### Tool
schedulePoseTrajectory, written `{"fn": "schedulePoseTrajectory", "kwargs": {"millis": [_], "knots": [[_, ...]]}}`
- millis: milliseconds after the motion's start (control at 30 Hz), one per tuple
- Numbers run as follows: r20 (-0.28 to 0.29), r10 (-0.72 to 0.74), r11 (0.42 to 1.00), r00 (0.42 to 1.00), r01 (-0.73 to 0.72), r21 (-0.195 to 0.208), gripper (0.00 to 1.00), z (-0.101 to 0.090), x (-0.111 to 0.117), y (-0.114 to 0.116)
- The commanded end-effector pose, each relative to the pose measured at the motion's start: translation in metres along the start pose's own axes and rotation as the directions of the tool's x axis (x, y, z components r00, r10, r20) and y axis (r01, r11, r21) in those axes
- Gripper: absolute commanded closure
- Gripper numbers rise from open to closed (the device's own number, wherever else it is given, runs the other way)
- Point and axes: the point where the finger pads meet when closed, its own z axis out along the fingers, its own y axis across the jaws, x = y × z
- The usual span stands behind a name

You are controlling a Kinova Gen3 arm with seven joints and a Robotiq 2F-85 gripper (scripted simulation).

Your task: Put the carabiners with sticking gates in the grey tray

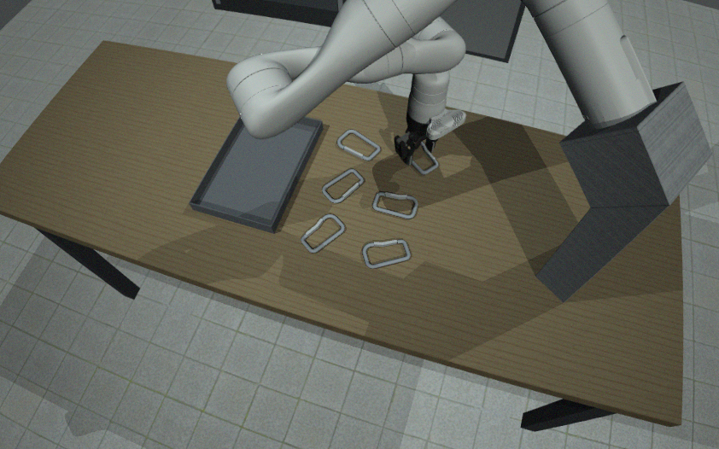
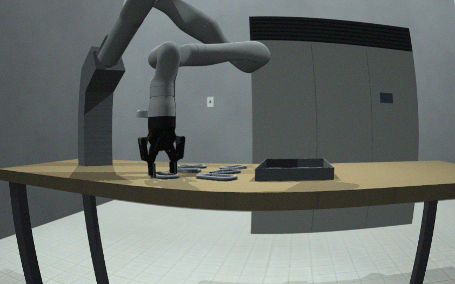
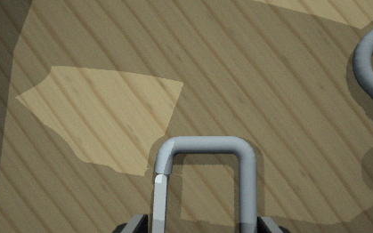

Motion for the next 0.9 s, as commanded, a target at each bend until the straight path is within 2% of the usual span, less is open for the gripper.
{"fn": "schedulePoseTrajectory", "kwargs": {"millis": [0, 33, 67, 867], "knots": [[0.000, 0.000, 1.000, 1.000, 0.000, -0.003, 0.33, 0.0005, -0.0002, 0.0012], [0.000, 0.000, 1.000, 1.000, 0.000, -0.003, 0.33, 0.0005, -0.0002, 0.0012], [0.000, 0.000, 1.000, 1.000, 0.000, 0.000, 0.37, -0.0002, -0.0001, 0.0002], [0.001, 0.001, 1.000, 1.000, -0.001, 0.001, 0.39, -0.0010, -0.0002, 0.0001]]}}
